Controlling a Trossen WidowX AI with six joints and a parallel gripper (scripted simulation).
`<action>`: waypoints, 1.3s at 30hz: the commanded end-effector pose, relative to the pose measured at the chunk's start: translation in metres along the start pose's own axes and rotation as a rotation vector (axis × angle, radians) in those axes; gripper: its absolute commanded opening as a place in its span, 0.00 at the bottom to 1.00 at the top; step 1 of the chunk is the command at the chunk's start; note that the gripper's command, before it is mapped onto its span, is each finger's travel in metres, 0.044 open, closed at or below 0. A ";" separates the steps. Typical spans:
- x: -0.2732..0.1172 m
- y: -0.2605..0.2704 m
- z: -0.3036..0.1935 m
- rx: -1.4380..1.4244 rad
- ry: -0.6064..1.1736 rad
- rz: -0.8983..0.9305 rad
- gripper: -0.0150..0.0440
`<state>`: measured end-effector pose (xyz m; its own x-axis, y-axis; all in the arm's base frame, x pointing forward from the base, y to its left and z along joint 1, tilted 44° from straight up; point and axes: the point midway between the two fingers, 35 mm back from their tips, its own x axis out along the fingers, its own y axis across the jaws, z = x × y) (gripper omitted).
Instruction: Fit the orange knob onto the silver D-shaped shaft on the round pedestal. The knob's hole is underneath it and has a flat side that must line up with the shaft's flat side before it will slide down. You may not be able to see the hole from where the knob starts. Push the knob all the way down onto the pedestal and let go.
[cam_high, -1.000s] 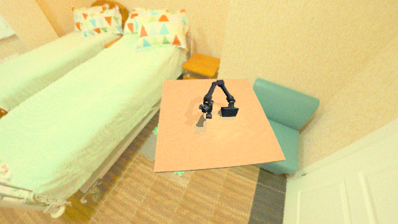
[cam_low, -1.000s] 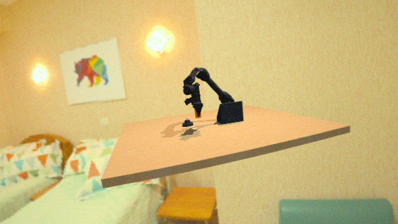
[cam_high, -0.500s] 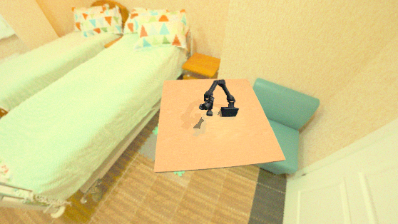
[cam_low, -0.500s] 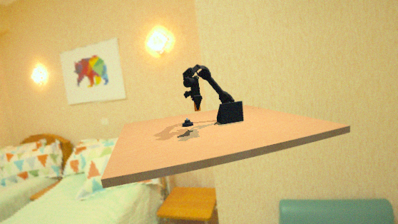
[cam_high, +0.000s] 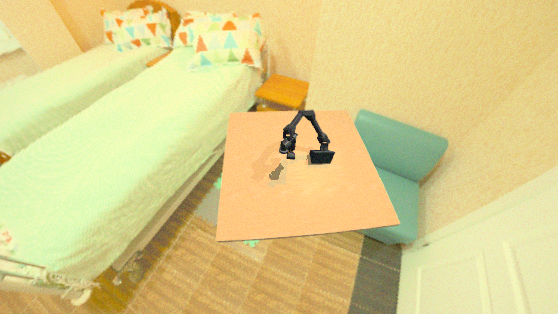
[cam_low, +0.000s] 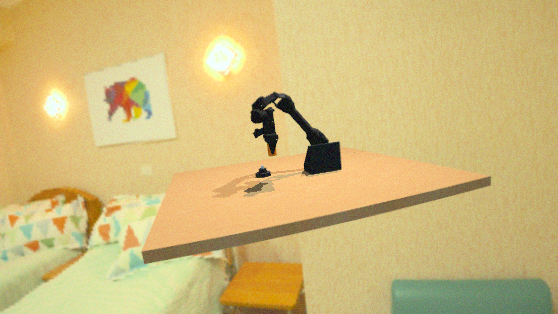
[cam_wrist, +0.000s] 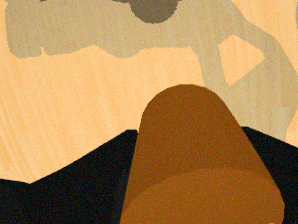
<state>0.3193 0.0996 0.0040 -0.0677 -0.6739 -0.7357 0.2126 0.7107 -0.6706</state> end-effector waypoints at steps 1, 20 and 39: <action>-0.001 -0.010 0.006 -0.002 -0.009 0.007 0.25; 0.012 -0.064 0.033 -0.003 -0.013 0.013 0.25; 0.028 -0.123 0.049 0.000 -0.015 0.001 0.25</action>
<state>0.3395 -0.0097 0.0638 -0.0619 -0.6733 -0.7368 0.2117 0.7126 -0.6689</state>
